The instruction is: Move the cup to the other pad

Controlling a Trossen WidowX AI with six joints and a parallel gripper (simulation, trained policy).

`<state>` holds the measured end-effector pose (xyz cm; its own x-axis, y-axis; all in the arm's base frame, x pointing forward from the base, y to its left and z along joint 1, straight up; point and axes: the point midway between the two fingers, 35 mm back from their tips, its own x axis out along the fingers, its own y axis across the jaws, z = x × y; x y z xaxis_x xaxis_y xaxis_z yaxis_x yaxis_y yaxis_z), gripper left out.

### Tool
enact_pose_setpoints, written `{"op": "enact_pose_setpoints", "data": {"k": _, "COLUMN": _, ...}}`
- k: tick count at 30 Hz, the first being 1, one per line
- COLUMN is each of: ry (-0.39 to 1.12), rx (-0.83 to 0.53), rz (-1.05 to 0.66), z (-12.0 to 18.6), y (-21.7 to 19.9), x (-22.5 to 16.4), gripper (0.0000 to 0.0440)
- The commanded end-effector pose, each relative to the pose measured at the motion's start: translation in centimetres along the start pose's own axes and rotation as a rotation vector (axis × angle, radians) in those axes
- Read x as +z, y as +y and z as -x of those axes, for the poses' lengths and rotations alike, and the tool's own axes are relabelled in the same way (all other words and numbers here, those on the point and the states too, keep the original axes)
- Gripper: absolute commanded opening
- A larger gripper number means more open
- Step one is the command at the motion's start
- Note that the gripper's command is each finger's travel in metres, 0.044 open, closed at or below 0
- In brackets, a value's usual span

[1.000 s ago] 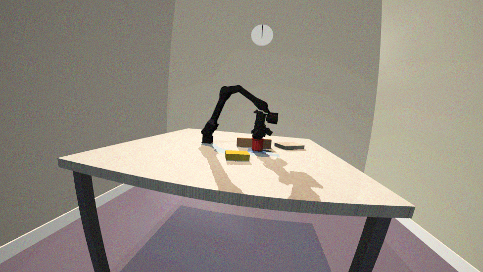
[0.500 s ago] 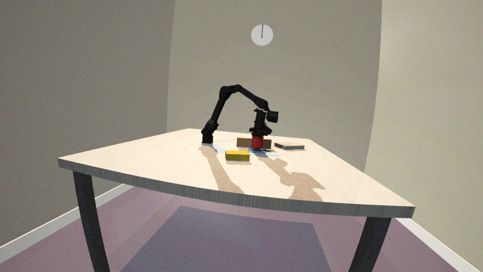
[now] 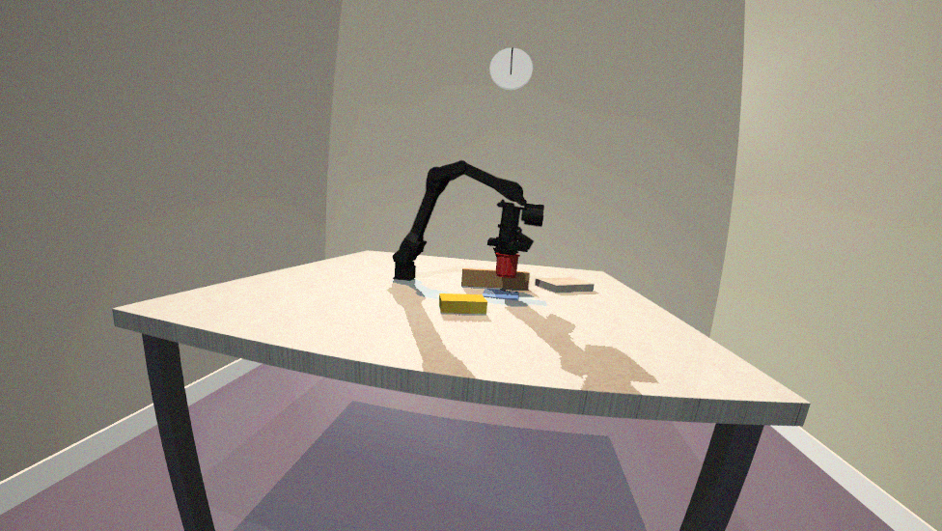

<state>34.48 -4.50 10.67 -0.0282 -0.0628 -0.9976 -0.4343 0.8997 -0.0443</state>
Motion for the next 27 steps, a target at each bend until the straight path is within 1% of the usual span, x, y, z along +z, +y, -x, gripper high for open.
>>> {"op": "enact_pose_setpoints", "data": {"k": 1, "ry": -0.02, "rx": -0.001, "rz": 0.017, "z": 0.9, "y": 0.6, "x": 0.6, "gripper": 0.0}}
{"op": "enact_pose_setpoints", "data": {"k": 14, "ry": -0.079, "rx": -0.023, "rz": 0.086, "z": 3.3, "y": 3.7, "x": 3.3, "gripper": 0.0}}
{"op": "enact_pose_setpoints", "data": {"k": 27, "ry": -0.134, "rx": -0.039, "rz": 0.153, "z": 4.3, "y": 8.0, "x": 5.7, "gripper": 0.0}}
